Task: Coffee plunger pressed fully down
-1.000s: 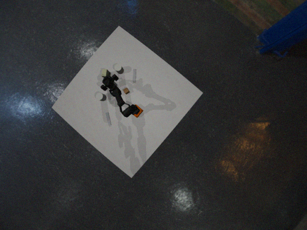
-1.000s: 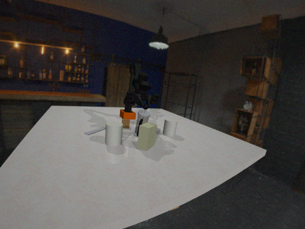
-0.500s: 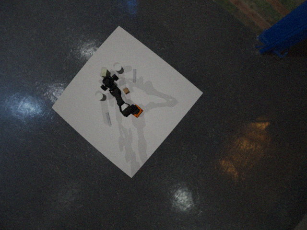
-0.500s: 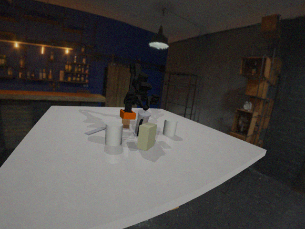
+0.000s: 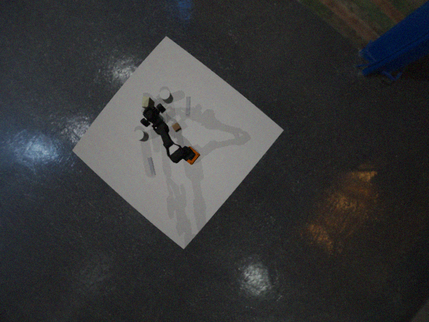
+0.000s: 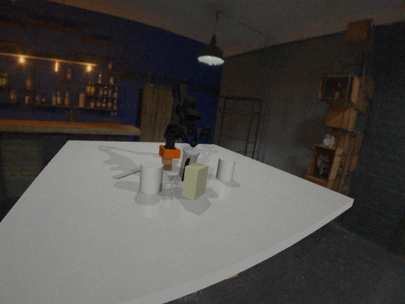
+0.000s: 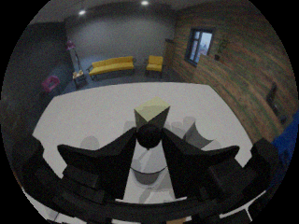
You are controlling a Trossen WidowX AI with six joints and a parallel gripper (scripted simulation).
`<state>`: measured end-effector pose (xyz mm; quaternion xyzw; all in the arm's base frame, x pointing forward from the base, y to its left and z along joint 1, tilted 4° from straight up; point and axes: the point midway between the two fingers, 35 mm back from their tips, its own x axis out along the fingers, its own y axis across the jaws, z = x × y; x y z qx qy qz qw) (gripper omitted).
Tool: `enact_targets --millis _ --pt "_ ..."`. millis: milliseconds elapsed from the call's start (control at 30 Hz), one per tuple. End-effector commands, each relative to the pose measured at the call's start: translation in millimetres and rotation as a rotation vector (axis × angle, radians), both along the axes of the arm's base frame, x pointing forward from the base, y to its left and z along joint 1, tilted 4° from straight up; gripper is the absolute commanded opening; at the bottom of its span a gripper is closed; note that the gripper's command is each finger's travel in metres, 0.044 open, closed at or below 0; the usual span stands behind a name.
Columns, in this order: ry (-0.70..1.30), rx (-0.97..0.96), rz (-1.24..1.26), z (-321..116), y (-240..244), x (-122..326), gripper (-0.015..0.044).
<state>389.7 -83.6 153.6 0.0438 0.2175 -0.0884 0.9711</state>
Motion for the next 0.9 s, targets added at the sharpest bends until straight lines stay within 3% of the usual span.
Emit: enact_targets --millis 0,300,700,867 --pt "0.013 0.007 -0.001 -4.1 0.1 0.5 0.0117" --pt "0.000 0.000 0.000 0.0 0.0 0.1 0.0117" --pt "0.000 0.000 0.000 0.0 0.0 0.1 0.0432" --pt "0.001 0.001 -0.001 3.6 -0.2 -1.8 0.0440"
